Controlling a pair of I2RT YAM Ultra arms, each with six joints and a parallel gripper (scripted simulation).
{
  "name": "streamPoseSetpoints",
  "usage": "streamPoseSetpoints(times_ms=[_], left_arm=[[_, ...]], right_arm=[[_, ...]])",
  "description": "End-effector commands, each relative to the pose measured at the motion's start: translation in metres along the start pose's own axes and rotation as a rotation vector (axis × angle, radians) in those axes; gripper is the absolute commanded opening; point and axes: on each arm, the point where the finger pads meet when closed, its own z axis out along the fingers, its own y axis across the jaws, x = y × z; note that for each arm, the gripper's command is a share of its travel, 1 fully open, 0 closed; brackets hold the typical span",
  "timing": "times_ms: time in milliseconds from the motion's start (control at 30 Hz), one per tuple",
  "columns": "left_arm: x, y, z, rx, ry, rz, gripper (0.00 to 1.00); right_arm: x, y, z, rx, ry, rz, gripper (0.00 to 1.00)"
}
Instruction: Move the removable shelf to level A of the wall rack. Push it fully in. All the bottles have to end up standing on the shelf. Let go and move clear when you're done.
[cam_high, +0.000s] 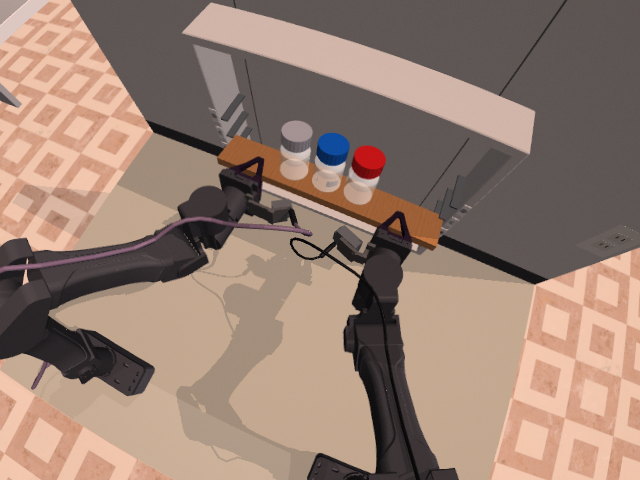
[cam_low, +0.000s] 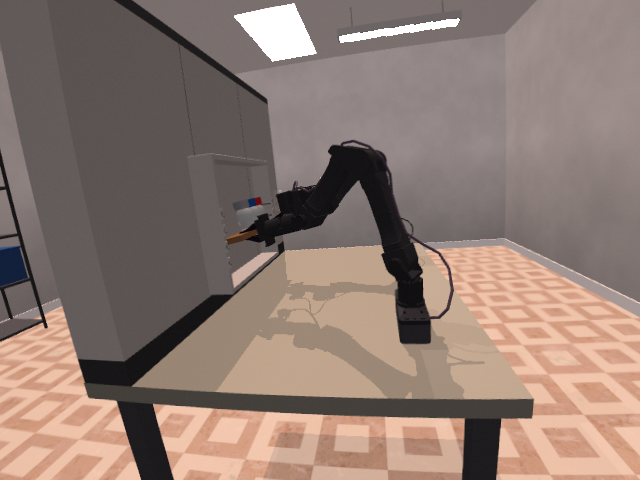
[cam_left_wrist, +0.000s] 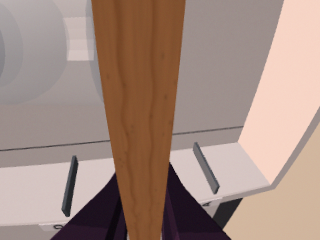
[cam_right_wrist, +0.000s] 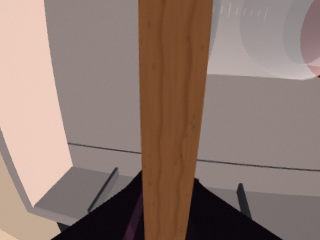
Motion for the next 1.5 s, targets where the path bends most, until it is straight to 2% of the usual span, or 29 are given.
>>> streamPoseSetpoints(times_ms=[0, 1000, 1467], left_arm=[[0.002, 0.060, -0.014, -0.171, 0.006, -0.020, 0.00], [0.002, 0.048, -0.047, -0.171, 0.006, -0.020, 0.00], [0.002, 0.045, -0.047, -0.171, 0.006, -0.020, 0.00]], right_arm=[[0.003, -0.066, -0.017, 0.180, 0.009, 0.018, 0.00], [0.003, -0.056, -0.051, 0.180, 0.009, 0.018, 0.00], [0.003, -0.053, -0.050, 0.180, 0.009, 0.018, 0.00]])
